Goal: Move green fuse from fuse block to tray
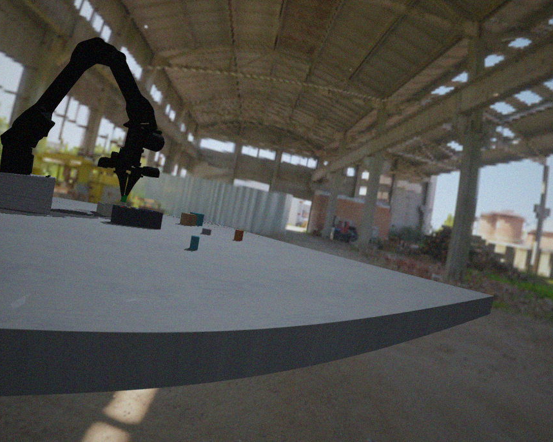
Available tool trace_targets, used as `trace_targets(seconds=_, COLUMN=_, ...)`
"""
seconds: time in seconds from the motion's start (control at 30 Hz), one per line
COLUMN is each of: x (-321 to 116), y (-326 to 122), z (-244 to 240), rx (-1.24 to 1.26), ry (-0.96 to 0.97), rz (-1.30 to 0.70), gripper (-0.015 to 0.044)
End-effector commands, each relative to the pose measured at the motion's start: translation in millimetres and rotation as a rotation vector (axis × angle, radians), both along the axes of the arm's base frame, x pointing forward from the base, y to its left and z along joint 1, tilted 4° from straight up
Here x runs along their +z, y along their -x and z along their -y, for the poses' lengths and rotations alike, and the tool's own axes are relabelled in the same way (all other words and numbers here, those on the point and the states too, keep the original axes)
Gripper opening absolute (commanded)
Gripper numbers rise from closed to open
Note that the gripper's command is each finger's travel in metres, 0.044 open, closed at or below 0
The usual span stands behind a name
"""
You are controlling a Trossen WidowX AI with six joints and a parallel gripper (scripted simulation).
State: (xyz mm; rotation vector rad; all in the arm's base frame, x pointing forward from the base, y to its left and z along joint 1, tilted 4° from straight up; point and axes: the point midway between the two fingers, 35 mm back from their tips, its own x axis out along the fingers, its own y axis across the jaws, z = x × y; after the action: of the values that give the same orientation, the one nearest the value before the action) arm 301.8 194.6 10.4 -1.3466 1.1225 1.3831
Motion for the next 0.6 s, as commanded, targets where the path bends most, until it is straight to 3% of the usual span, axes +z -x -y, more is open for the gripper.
trace_targets(seconds=0.0, x=-4.7, y=1.7, z=0.4, rx=-0.005, ry=0.0, rz=-0.004, gripper=0.0)
trace_targets(seconds=0.4, x=-1.2, y=0.2, z=0.1, rx=0.0, ry=0.0, rz=-0.001, gripper=0.0315)
trace_targets(seconds=0.57, x=35.4, y=0.3, z=0.3, rx=-0.005, ry=0.0, rz=-0.004, gripper=0.033)
